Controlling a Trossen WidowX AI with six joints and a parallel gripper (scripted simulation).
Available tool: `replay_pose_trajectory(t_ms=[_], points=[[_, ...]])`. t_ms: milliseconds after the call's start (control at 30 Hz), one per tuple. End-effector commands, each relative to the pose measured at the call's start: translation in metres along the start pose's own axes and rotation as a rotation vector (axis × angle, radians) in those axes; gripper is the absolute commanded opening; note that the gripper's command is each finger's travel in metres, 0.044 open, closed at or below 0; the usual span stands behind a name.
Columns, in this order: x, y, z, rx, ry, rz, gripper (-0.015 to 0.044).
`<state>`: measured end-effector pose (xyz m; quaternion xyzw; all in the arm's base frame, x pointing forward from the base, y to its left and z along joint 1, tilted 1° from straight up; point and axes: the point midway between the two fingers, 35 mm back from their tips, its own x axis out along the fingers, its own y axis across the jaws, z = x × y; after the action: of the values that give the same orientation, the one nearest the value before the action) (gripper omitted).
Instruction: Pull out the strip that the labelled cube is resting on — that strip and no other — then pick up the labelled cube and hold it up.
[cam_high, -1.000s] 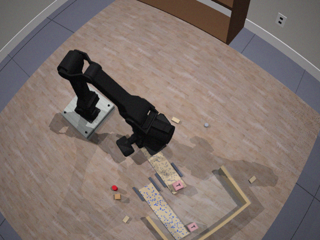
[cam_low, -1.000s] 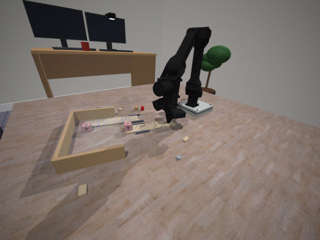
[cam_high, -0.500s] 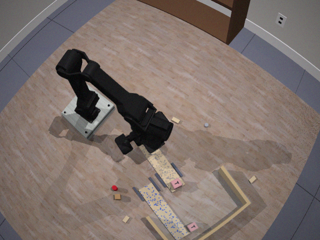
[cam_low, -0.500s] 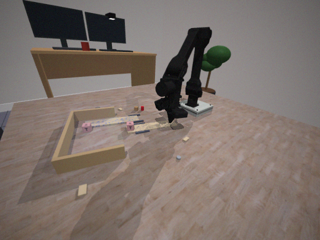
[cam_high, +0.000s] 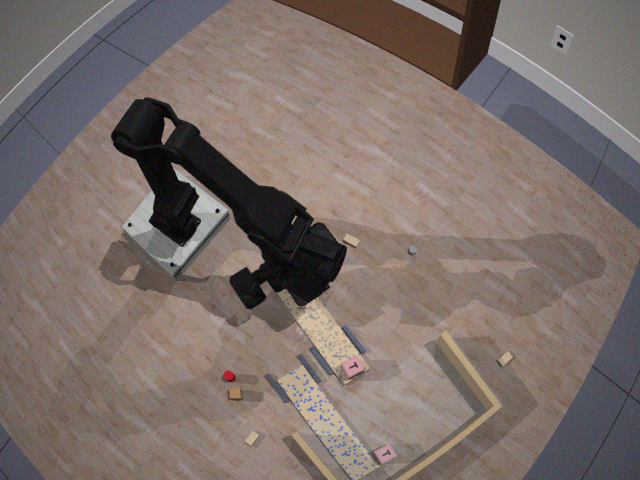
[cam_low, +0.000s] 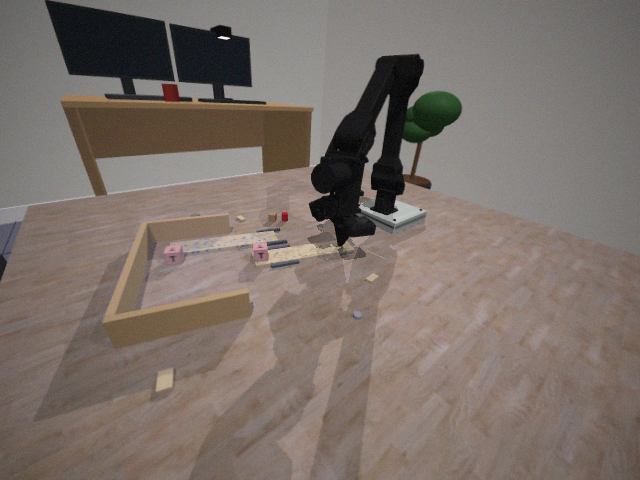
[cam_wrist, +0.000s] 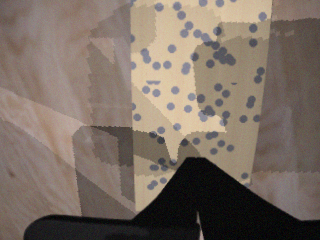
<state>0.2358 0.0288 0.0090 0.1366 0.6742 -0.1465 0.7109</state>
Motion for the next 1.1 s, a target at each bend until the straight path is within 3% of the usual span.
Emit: replay_pose_trajectory(t_ms=[0,100,267,433,967,1067], points=[[0.004,-0.002,-0.007,0.0,0.023,-0.008,0.0],[0.004,-0.002,-0.007,0.0,0.023,-0.008,0.0],[-0.04,0.001,0.002,0.0,0.021,-0.007,0.0],[-0.042,0.001,0.002,0.0,0.022,-0.008,0.0],[-0.045,0.001,0.06,0.122,0.017,-0.009,0.042],[-0.046,0.001,0.071,0.122,0.016,-0.009,0.044]])
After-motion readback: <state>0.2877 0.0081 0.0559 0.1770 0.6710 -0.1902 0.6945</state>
